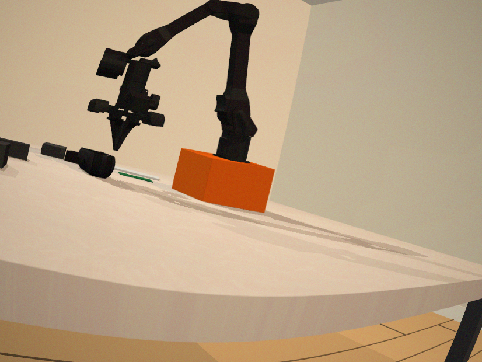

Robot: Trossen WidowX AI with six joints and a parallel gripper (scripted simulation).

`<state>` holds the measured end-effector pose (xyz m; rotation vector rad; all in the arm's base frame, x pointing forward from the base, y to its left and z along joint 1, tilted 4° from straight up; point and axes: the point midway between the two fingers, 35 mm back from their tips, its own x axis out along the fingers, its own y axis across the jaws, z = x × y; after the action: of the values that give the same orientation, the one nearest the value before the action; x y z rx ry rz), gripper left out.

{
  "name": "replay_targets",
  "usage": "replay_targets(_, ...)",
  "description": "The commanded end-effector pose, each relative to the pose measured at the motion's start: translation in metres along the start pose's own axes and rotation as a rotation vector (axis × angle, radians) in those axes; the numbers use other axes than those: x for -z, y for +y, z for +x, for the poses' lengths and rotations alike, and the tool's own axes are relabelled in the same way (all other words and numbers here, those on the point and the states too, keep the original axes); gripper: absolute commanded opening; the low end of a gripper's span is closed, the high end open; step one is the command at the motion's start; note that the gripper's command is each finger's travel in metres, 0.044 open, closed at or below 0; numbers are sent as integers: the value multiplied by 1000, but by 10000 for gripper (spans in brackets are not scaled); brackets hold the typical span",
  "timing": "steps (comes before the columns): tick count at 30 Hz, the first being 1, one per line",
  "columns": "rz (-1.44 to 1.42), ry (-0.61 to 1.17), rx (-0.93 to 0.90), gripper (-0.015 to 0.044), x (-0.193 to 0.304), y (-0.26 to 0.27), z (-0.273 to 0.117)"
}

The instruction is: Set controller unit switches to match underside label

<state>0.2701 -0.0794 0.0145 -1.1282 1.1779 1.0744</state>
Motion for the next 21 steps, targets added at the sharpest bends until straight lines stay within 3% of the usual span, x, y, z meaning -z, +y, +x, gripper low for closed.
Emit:
replay_targets(1, 0, 0, 0, 53, 0, -1, -8)
replay_targets(5, 0, 0, 0, 157, 0, 0, -48)
replay_targets(9, 0, 0, 0, 263, 0, 0, -50)
replay_targets(19, 0, 0, 0, 0, 0, 0, -50)
replay_targets(21, 0, 0, 0, 0, 0, 0, -50)
